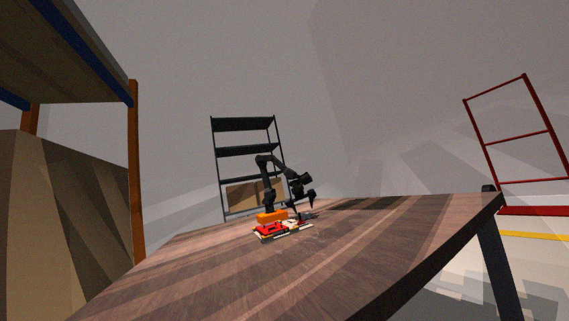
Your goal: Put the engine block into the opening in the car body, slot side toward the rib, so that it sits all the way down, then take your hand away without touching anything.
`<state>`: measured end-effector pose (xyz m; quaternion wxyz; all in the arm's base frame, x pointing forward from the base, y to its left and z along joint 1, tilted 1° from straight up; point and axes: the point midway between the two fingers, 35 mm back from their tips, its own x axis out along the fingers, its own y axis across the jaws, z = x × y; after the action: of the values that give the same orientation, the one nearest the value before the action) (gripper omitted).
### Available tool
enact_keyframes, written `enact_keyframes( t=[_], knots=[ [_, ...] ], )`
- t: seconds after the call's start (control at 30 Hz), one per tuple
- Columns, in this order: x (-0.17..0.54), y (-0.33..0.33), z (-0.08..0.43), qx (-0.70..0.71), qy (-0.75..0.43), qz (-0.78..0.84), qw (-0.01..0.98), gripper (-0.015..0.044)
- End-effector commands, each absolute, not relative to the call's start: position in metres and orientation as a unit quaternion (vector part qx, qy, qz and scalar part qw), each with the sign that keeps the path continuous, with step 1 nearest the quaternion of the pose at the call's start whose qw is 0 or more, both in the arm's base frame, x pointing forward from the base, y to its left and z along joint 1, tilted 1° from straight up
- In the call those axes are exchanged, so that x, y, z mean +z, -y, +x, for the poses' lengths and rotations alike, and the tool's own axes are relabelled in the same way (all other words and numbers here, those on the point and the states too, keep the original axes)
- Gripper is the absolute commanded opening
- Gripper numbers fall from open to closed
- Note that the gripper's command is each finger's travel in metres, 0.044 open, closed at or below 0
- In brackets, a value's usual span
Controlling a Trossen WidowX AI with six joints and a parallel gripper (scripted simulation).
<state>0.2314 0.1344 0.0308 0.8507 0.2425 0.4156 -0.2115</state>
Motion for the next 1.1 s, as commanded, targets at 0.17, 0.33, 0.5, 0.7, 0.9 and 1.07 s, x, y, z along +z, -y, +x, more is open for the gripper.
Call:
enact_keyframes(
  t=[0.17,0.33,0.5,0.7,0.9,1.07],
  knots=[
    [0.030,-0.133,0.236,-0.288,-0.449,0.336,0.776,0.0440],
    [0.032,-0.131,0.238,-0.330,-0.458,0.385,0.730,0.0440],
    [0.036,-0.130,0.239,-0.373,-0.464,0.431,0.679,0.0440],
    [0.041,-0.129,0.241,-0.425,-0.464,0.481,0.611,0.0440],
    [0.048,-0.127,0.242,-0.477,-0.457,0.525,0.536,0.0440],
    [0.055,-0.126,0.243,-0.519,-0.447,0.557,0.470,0.0440]
  ],
)
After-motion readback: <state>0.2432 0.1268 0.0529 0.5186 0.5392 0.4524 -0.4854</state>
